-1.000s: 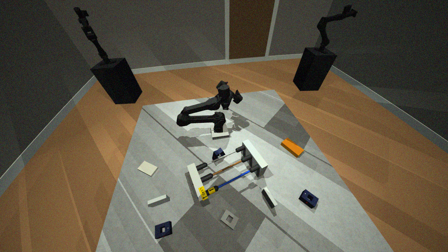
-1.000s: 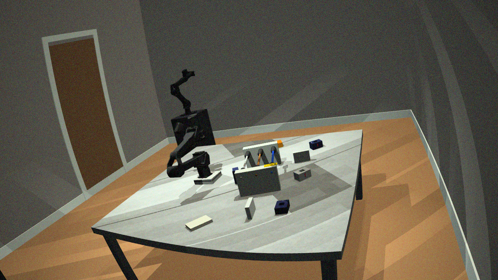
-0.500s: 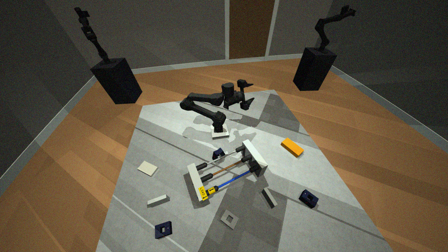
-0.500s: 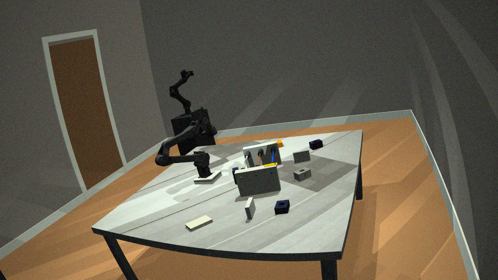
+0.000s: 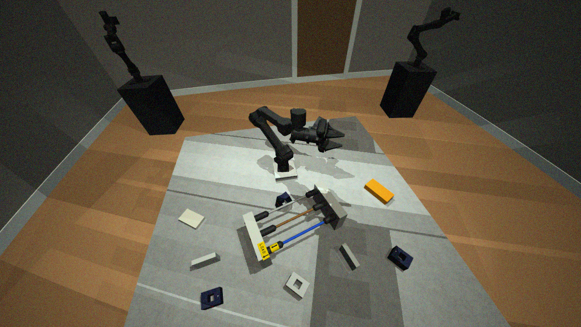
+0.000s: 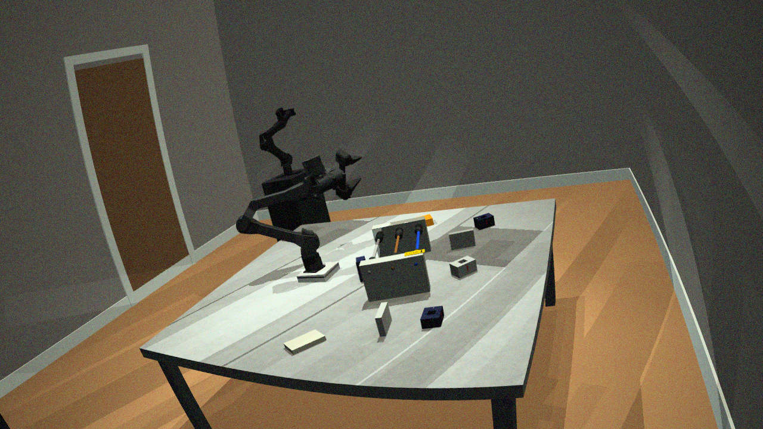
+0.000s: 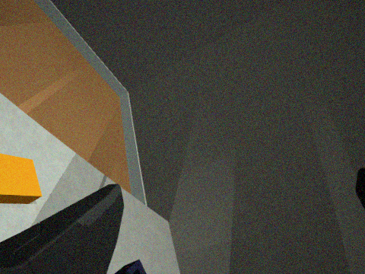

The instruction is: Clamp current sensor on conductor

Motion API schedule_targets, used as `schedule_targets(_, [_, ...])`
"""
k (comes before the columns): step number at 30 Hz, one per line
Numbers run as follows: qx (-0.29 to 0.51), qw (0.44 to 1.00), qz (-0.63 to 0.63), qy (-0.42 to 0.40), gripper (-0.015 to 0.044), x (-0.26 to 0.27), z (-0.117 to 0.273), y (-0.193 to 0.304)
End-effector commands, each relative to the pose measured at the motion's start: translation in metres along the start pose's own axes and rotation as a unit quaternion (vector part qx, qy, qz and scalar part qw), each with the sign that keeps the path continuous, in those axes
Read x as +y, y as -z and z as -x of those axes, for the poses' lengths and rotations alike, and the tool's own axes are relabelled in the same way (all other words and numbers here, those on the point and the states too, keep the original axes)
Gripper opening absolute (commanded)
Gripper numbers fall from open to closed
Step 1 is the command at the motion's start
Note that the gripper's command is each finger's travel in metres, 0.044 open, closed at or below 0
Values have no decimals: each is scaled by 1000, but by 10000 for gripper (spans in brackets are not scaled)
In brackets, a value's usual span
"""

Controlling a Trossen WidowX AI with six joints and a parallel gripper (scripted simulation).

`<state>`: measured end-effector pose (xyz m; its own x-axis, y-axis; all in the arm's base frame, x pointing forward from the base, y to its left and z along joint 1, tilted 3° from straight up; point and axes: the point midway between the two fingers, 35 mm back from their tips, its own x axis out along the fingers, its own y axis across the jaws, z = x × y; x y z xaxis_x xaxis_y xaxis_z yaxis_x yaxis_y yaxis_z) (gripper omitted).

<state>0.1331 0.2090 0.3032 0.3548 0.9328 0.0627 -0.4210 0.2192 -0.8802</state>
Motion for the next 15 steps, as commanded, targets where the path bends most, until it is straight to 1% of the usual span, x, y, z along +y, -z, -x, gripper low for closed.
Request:
schedule_targets(1, [141, 973, -147, 107, 440, -47, 8, 67])
schedule_targets(4, [194, 943, -210, 171, 440, -68, 22, 98])
schedule_targets(8, [249, 886, -286, 267, 440, -94, 48, 138])
schedule_targets(12, [283, 813, -348, 370, 440, -118, 83, 173])
schedule_targets(15, [295, 750, -384, 451, 440, -134, 115, 195])
